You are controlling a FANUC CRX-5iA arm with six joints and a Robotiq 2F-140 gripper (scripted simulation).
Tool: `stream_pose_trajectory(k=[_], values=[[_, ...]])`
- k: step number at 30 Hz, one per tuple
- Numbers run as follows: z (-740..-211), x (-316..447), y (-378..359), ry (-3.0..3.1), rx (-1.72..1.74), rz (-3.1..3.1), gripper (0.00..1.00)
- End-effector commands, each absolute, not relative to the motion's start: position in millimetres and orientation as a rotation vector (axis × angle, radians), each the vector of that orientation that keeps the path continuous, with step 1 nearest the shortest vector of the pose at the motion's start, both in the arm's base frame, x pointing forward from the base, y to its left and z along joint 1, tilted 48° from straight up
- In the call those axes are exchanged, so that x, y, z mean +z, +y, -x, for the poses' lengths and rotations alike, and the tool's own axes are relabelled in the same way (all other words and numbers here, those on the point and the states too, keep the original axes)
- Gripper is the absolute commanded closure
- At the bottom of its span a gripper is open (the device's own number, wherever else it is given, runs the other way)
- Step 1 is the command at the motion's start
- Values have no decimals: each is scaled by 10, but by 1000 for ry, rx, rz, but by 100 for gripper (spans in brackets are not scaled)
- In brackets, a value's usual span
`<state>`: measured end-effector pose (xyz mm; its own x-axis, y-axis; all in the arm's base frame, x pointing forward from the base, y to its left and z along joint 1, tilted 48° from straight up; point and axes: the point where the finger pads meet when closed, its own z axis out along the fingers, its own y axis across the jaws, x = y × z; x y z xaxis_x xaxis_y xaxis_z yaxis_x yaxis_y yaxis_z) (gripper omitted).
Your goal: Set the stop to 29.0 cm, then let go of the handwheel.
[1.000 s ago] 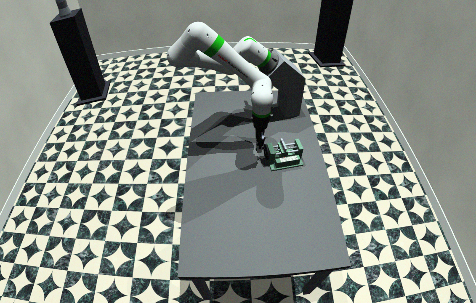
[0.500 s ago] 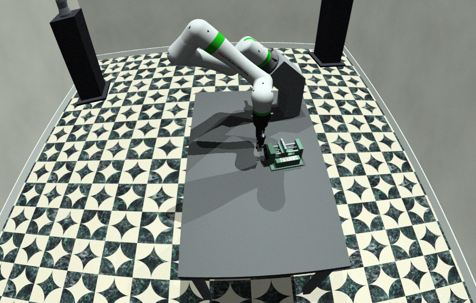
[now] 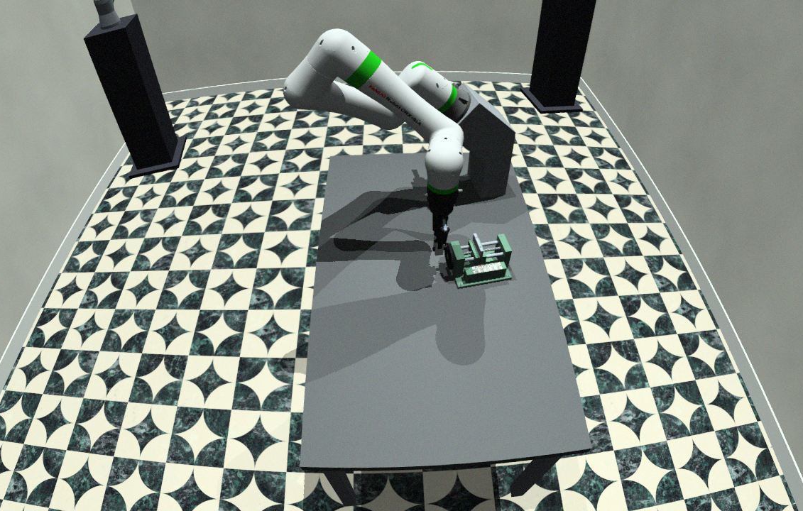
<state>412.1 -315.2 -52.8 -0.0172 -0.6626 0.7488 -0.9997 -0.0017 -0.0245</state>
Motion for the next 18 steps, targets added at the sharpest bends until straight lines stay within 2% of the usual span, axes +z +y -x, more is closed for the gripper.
stream_pose_trajectory(k=[1, 18], values=[[-4202, -501, -3121, -1735, 799, -1719, 96], [-4541, -553, -3189, -1735, 799, -1719, 96]])
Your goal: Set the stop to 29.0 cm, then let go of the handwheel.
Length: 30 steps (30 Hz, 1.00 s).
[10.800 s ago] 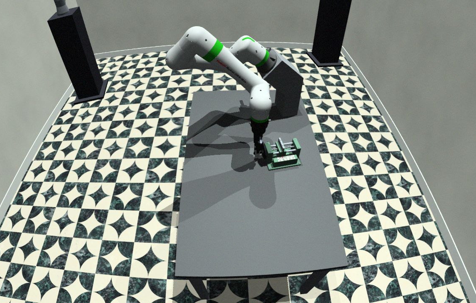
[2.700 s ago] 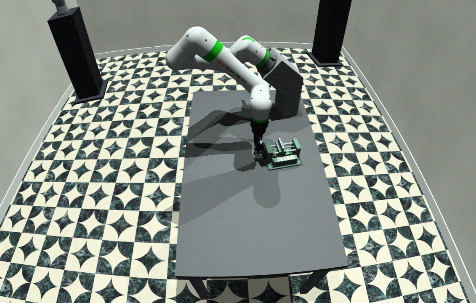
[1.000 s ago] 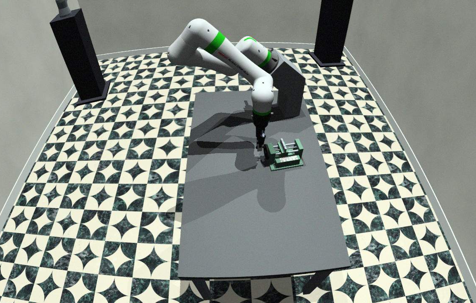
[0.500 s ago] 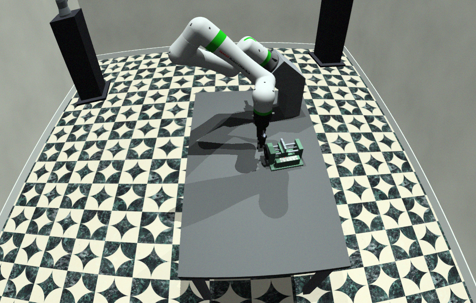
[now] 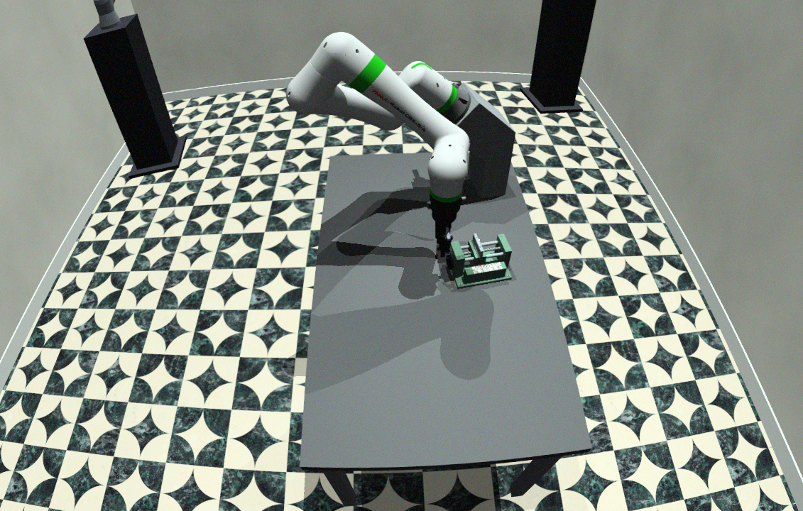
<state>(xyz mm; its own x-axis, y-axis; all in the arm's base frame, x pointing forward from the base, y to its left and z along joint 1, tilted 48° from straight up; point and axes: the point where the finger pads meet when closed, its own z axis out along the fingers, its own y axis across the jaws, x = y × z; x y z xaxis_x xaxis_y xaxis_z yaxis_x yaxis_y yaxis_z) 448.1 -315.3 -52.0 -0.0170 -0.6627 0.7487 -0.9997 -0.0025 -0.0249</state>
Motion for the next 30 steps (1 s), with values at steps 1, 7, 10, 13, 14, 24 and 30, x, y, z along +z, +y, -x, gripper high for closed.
stream_pose_trajectory(k=[1, 7, 10, 13, 14, 24, 30], values=[[-4559, -565, -3203, -1735, 799, -1719, 96], [-4612, -627, -3274, -1735, 799, -1719, 96], [-4629, -674, -3328, -1735, 799, -1719, 96], [-4630, -720, -3380, -1734, 799, -1719, 96], [-4628, -735, -3397, -1735, 799, -1719, 96], [-4557, -841, -3514, -1735, 799, -1719, 96], [-4451, -897, -3575, -1734, 799, -1719, 96]])
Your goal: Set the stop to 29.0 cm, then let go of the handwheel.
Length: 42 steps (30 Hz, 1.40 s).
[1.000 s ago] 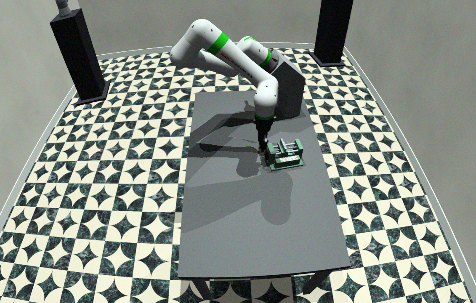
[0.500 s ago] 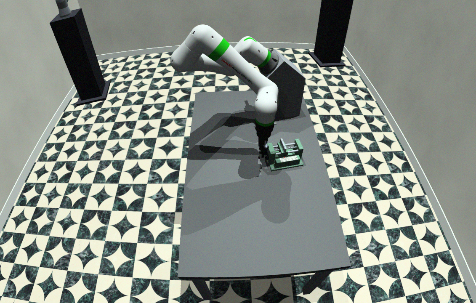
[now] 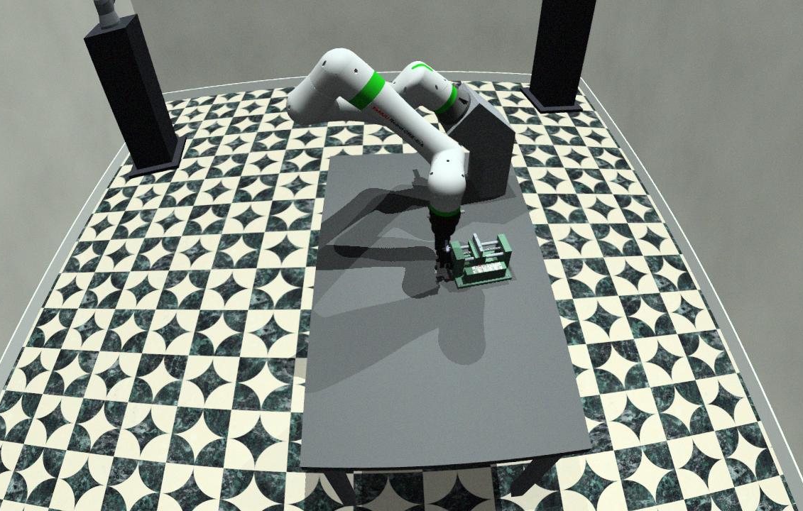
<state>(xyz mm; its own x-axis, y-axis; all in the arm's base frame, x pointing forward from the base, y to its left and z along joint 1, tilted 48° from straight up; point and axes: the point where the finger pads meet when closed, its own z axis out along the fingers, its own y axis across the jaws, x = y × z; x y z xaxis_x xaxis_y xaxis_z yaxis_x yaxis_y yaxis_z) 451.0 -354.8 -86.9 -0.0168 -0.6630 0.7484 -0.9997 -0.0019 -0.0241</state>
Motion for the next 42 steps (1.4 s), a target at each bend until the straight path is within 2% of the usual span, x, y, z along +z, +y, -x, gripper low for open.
stream_pose_trajectory(k=[1, 22, 42], values=[[-4429, -904, -3582, -1735, 799, -1719, 96], [-3998, -784, -3436, -1735, 799, -1719, 96], [-4043, -579, -3206, -1734, 799, -1719, 96]])
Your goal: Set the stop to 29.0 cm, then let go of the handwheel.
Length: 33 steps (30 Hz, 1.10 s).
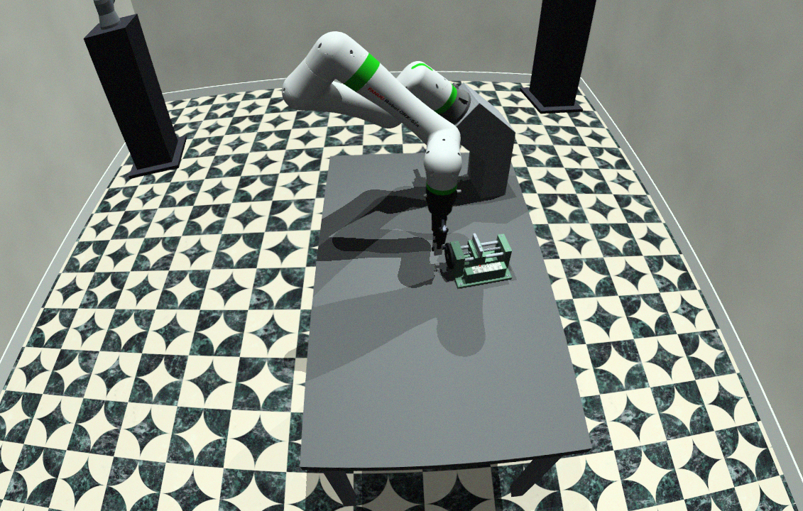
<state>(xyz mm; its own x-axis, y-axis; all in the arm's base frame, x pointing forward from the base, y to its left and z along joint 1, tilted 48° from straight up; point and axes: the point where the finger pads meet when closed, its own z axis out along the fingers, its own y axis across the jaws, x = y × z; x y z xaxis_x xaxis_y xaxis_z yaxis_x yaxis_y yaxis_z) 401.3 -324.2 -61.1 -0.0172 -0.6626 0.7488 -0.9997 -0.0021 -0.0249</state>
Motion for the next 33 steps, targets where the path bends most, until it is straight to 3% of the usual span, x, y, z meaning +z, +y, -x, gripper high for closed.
stream_pose_trajectory(k=[1, 33], values=[[-4053, -570, -3195, -1735, 799, -1719, 96], [-4580, -584, -3225, -1735, 799, -1719, 96]])
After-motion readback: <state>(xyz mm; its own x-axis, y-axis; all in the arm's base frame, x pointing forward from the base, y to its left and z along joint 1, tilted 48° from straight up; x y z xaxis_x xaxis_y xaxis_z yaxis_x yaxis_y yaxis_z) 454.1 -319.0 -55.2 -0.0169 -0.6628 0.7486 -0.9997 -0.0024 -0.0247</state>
